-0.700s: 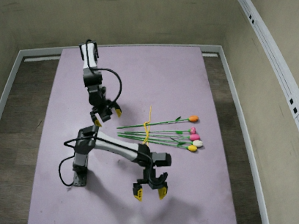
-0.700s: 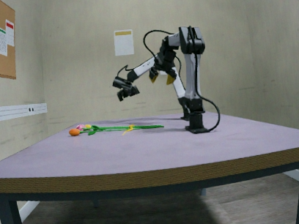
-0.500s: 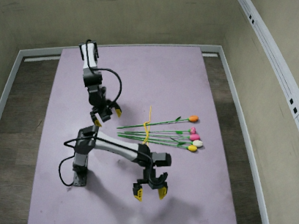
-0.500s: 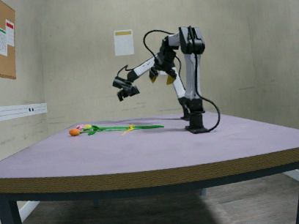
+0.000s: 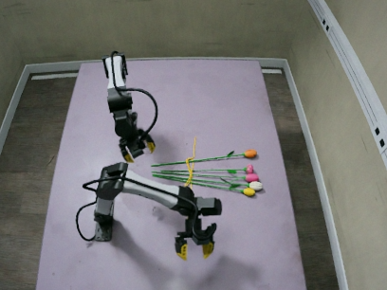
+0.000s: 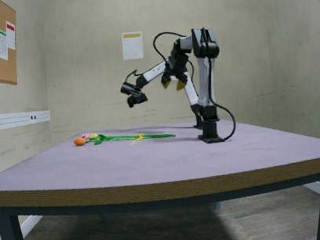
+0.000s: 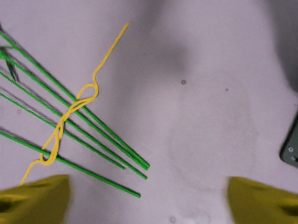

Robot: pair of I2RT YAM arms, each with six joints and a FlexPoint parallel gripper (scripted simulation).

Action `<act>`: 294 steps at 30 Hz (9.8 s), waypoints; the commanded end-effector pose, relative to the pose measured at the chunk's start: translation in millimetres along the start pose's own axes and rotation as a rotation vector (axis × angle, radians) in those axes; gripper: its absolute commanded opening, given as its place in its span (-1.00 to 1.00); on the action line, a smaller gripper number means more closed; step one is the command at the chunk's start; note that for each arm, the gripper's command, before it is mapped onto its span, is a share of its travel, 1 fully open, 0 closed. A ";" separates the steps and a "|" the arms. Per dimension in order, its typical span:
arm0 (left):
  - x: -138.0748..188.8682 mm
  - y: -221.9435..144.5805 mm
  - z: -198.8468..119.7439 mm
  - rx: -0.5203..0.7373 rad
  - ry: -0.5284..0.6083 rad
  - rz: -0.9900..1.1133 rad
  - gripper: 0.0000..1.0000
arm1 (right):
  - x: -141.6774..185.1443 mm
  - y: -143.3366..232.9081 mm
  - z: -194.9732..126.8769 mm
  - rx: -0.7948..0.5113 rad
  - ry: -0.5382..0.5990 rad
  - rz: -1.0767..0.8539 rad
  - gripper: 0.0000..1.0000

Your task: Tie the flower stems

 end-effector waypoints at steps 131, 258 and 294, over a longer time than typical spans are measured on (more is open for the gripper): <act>86.1 285.5 109.0 -0.697 0.239 -2.522 -1.00 | 110.3 71.3 -213.5 -0.413 1.178 0.431 -1.00; 168.5 408.0 -21.9 -0.377 -0.211 -2.517 -1.00 | 19.8 -25.7 -65.4 -0.763 1.060 0.690 -1.00; 250.4 403.4 107.9 -0.370 -0.191 -2.528 -1.00 | 141.0 53.0 -12.2 -0.756 1.079 0.686 -1.00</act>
Point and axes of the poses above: on each arm, the point where the finger pads meet when closed, its own z axis out along the fingers, its own y axis across the jaws, x = y × z, the point moved 2 cm from there along -z, back along the fingers, and after that the axes turned 11 degrees about -z, right-handed, at the moved point
